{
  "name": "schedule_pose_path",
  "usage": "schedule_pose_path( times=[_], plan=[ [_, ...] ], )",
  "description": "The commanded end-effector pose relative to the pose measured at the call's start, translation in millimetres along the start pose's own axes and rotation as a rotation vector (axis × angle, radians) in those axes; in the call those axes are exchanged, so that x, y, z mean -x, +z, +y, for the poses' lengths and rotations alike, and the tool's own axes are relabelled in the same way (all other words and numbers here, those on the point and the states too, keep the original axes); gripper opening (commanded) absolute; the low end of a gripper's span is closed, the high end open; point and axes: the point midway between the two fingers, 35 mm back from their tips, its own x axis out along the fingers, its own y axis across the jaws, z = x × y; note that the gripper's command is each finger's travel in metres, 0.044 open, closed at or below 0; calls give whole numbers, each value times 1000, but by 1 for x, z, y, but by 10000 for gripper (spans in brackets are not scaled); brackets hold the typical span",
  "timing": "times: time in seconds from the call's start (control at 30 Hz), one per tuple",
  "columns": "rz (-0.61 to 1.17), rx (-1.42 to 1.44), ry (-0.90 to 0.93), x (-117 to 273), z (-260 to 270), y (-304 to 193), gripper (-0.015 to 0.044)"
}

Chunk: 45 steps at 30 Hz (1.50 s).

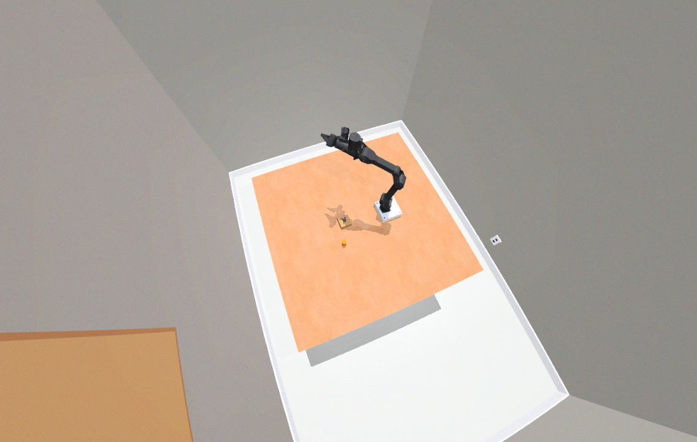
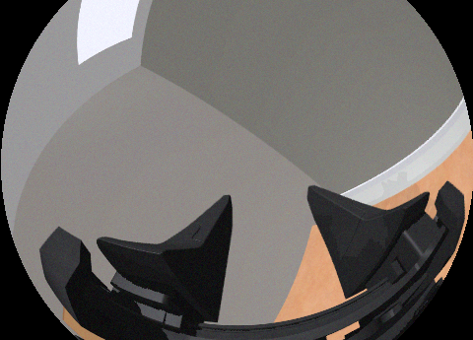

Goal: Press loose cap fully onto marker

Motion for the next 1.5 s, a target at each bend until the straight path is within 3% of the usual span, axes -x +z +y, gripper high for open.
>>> schedule_pose_path(
  times=[0.0, 0.43, 0.87, 1.17, 1.47],
  plan=[
    [214, 108, -27, -11, -4, -74, 247],
    [781, 484, 24, 34, -4, -261, 247],
    [1411, 1018, 174, 168, -39, -424, 247],
    [1848, 1444, 342, 294, -82, -478, 247],
    [1881, 1477, 356, 309, -84, -481, 247]
  ],
)
